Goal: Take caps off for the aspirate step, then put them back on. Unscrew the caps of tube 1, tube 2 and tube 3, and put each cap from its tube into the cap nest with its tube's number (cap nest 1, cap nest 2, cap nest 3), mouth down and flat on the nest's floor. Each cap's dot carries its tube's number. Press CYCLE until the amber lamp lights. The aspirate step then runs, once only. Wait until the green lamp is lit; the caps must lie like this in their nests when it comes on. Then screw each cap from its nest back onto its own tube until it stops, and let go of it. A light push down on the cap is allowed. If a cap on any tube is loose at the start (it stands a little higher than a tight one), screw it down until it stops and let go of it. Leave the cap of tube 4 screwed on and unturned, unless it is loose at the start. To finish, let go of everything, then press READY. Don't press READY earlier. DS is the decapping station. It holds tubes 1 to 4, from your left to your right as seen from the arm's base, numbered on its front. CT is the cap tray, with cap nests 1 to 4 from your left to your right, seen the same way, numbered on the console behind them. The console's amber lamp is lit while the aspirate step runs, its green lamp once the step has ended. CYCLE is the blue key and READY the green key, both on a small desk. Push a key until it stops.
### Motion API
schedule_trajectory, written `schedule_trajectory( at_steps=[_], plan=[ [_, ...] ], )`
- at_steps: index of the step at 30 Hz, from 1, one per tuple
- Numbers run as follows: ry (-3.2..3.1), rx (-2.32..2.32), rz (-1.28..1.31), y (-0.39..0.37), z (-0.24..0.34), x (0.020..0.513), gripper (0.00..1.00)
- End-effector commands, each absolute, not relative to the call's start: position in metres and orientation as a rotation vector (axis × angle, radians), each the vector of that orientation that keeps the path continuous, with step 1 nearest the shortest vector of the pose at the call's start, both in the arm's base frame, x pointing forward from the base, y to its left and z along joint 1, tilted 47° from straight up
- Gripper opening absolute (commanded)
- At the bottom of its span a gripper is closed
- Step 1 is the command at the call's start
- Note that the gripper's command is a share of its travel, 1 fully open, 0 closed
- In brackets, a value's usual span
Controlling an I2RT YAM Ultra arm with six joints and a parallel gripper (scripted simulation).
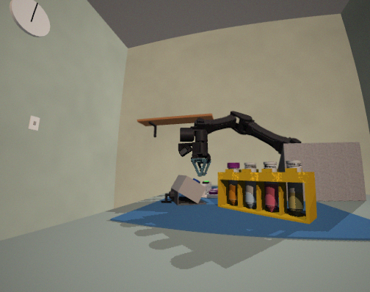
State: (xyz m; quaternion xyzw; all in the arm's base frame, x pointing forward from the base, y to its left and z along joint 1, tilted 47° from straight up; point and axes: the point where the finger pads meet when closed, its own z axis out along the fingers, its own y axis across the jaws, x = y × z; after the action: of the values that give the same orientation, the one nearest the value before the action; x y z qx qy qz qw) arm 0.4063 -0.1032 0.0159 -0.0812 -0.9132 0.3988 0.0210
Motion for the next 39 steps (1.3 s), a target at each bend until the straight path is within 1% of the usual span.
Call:
schedule_trajectory(
  at_steps=[1,26,27,30,39],
  plan=[
    [-2.853,-0.218,1.243,-0.091,0.019,0.411,1.0],
    [-2.853,-0.218,1.243,-0.091,0.019,0.411,1.0],
    [-2.853,-0.219,1.242,-0.083,0.018,0.408,0.47],
    [-2.853,-0.219,1.242,-0.076,0.018,0.405,0.47],
    [-2.854,-0.219,1.24,-0.021,0.015,0.385,0.47]
  ],
)
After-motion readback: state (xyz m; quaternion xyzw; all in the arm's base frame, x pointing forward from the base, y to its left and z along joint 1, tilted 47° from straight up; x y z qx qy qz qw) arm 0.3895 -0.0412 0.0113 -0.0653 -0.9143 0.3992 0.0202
